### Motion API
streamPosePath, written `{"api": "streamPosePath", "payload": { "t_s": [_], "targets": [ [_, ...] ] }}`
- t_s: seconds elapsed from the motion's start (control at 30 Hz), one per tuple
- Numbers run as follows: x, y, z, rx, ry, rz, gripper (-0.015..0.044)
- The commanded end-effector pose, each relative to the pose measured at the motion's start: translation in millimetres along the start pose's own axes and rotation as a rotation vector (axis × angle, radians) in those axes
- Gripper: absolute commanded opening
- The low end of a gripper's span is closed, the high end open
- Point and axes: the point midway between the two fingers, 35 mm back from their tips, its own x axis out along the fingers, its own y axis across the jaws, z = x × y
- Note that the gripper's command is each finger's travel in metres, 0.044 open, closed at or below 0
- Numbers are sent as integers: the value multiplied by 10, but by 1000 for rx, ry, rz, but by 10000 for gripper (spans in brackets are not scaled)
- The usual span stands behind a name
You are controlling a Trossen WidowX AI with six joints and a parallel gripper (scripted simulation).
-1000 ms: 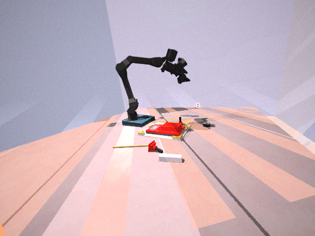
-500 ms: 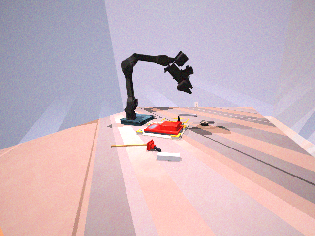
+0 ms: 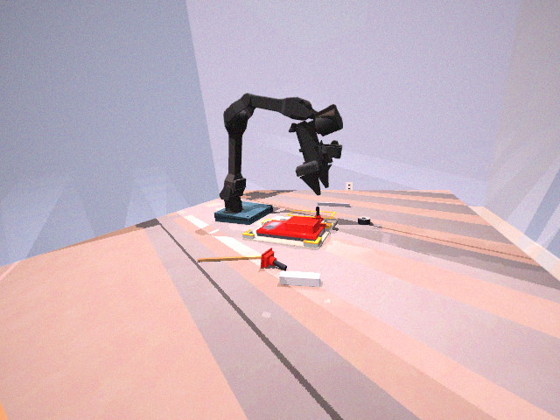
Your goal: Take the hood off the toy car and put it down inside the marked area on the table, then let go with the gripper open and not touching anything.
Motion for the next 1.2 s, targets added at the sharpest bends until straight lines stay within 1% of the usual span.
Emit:
{"api": "streamPosePath", "payload": {
  "t_s": [0.0,0.1,0.17,1.17],
  "targets": [
    [60,-396,-189,-10,124,-46,440],
    [80,-639,-380,-13,215,-60,440],
    [82,-692,-425,-13,237,-61,440],
    [229,-705,-459,-13,237,-61,440]
  ]
}}
